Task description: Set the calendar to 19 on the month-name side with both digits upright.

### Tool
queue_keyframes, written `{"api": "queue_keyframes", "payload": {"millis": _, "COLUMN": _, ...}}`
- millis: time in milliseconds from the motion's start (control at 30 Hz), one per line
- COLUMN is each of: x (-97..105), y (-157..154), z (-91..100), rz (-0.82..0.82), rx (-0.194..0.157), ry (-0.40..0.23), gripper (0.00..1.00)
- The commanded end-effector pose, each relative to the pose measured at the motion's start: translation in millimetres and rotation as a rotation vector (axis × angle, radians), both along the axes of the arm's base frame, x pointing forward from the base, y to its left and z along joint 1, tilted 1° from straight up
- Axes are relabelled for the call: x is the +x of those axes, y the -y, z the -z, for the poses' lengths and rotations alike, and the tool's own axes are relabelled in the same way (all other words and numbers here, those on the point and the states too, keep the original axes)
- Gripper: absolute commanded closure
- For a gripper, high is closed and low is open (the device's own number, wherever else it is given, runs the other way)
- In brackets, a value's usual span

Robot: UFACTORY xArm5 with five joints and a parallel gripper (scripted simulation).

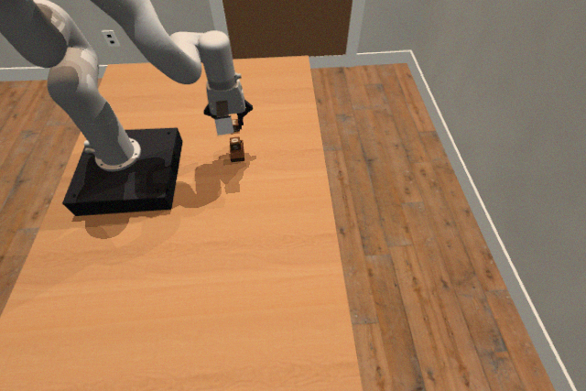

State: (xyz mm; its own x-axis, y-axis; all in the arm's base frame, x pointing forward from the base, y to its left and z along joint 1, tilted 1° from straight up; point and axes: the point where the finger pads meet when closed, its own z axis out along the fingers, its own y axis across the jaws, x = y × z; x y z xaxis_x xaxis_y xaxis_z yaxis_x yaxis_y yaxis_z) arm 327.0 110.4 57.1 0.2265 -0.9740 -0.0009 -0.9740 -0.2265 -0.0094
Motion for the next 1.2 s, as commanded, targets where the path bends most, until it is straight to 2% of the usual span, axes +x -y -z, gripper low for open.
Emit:
{"api": "queue_keyframes", "payload": {"millis": 0, "x": 0, "y": 0, "z": -9.0, "rz": 0.0, "rx": 0.0, "ry": 0.001, "gripper": 0.51}}
{"api": "queue_keyframes", "payload": {"millis": 100, "x": 0, "y": 0, "z": -9.7, "rz": 0.0, "rx": 0.0, "ry": 0.001, "gripper": 0.51}}
{"api": "queue_keyframes", "payload": {"millis": 133, "x": 0, "y": 0, "z": -9.7, "rz": 0.0, "rx": 0.0, "ry": 0.001, "gripper": 0.0}}
{"api": "queue_keyframes", "payload": {"millis": 800, "x": 0, "y": -1, "z": -9.5, "rz": 0.0, "rx": 0.0, "ry": 0.001, "gripper": 0.0}}
{"api": "queue_keyframes", "payload": {"millis": 867, "x": -3, "y": -19, "z": -5.6, "rz": 0.0, "rx": 0.001, "ry": 0.001, "gripper": 0.0}}
{"api": "queue_keyframes", "payload": {"millis": 933, "x": -11, "y": -55, "z": 2.6, "rz": 0.001, "rx": 0.001, "ry": 0.0, "gripper": 0.0}}
{"api": "queue_keyframes", "payload": {"millis": 1000, "x": -11, "y": -55, "z": 2.6, "rz": 0.001, "rx": 0.001, "ry": 0.0, "gripper": 0.0}}
{"api": "queue_keyframes", "payload": {"millis": 1067, "x": -21, "y": -83, "z": 9.6, "rz": 0.001, "rx": 0.002, "ry": -0.001, "gripper": 0.0}}
{"api": "queue_keyframes", "payload": {"millis": 1167, "x": -24, "y": -90, "z": 11.3, "rz": 0.001, "rx": 0.002, "ry": -0.002, "gripper": 0.0}}
